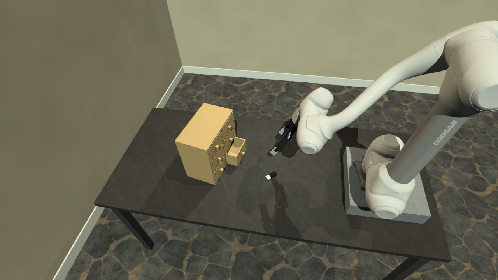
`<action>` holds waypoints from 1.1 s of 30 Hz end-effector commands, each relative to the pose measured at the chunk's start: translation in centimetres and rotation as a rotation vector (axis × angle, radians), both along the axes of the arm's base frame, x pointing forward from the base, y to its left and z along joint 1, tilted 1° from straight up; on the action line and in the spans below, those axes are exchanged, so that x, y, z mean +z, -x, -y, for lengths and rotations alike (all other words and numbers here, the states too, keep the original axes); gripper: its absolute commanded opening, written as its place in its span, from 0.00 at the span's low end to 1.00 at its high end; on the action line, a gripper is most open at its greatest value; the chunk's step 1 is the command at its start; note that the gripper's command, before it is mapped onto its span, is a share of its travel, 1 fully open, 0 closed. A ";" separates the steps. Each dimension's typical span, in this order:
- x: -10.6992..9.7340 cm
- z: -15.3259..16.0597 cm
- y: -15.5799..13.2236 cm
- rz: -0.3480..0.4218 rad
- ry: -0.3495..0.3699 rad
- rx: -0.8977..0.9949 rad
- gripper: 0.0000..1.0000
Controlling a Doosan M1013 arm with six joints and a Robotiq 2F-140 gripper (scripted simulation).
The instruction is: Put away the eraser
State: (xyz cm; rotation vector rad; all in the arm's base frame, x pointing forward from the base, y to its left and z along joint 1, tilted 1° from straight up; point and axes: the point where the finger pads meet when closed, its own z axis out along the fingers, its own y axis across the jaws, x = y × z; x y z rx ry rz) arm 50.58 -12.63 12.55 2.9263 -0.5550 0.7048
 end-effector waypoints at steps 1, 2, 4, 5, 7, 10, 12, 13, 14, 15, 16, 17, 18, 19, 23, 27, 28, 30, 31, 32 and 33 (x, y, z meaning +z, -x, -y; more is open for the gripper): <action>-1.4 0.6 -1.0 0.152 0.079 -0.010 1.00; -1.5 0.6 -1.1 0.164 0.083 -0.009 1.00; -1.5 0.6 -1.1 0.164 0.083 -0.009 1.00; -1.6 0.5 -1.2 0.176 0.085 -0.007 1.00; -1.7 0.8 -1.3 0.187 0.094 -0.010 1.00; -1.8 0.9 -1.4 0.203 0.104 -0.012 1.00; -1.9 0.9 -1.5 0.214 0.105 -0.010 1.00; -2.0 0.8 -1.6 0.219 0.104 -0.009 1.00; -2.1 0.6 -1.6 0.224 0.102 -0.006 1.00; -2.2 0.8 -1.6 0.227 0.108 -0.009 1.00; -2.2 0.9 -1.6 0.230 0.112 -0.011 1.00; -2.3 1.0 -1.6 0.235 0.116 -0.012 1.00; -2.4 1.0 -1.6 0.241 0.119 -0.012 1.00; -2.4 1.0 -1.7 0.248 0.121 -0.012 1.00; -2.4 0.9 -1.9 0.264 0.122 -0.008 1.00; -2.9 1.0 -2.4 0.317 0.140 -0.006 1.00; -3.2 1.1 -2.6 0.347 0.153 -0.007 1.00; -3.7 1.3 -3.2 0.414 0.178 -0.006 1.00; -4.0 1.4 -3.4 0.445 0.190 -0.006 1.00; -4.3 1.5 -3.7 0.473 0.201 -0.006 1.00; -4.5 1.5 -3.9 0.500 0.211 -0.006 1.00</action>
